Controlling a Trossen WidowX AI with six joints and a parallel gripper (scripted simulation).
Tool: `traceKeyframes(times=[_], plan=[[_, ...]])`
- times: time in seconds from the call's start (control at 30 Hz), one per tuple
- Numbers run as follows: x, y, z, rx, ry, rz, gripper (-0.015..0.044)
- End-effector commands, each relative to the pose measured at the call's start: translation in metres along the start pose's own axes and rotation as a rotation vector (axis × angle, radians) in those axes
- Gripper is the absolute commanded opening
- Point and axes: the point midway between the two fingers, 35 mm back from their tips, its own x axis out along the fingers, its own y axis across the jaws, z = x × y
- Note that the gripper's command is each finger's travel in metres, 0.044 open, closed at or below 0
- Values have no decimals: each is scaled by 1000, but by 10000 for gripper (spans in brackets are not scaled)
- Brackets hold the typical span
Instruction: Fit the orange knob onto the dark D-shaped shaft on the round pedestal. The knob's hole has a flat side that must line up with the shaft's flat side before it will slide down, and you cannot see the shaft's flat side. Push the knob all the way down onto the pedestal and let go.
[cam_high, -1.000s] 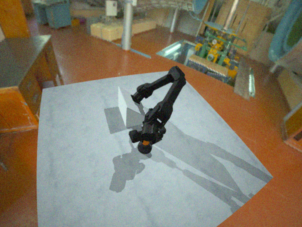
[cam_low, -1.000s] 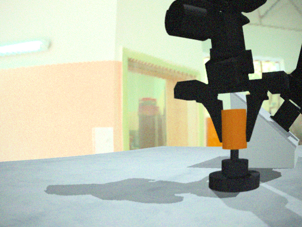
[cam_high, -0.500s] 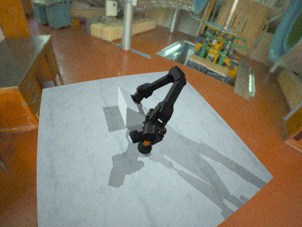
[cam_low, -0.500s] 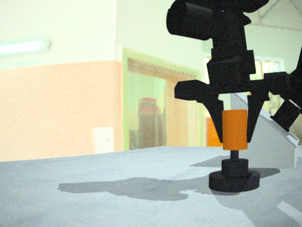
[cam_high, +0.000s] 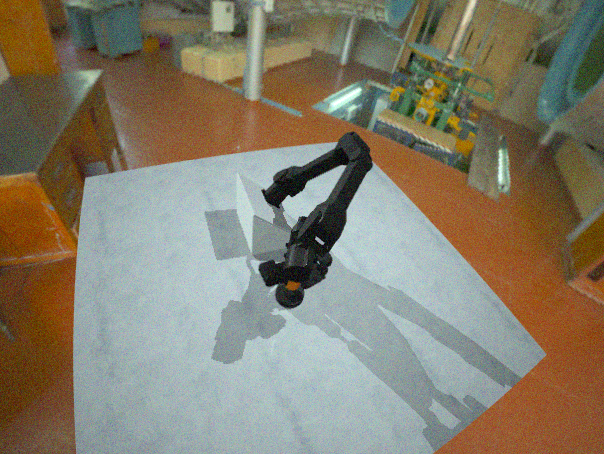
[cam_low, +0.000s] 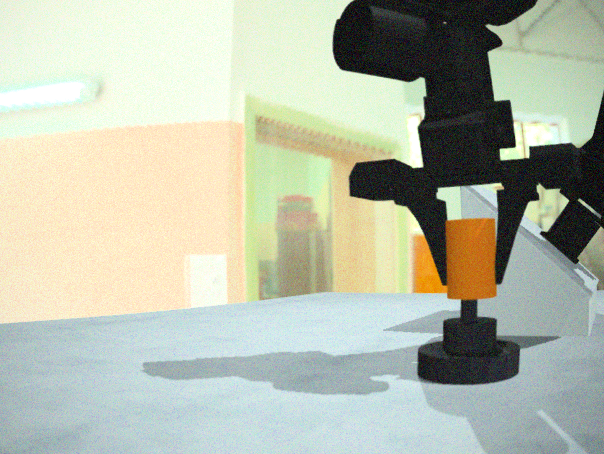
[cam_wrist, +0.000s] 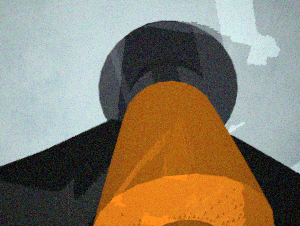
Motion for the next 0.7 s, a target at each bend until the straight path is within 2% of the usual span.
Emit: traceKeyframes(times=[0.0,0.67], plan=[[-5,-2,-1,-13,-11,-5,0],[0,-3,2,-13,-11,-5,0]])
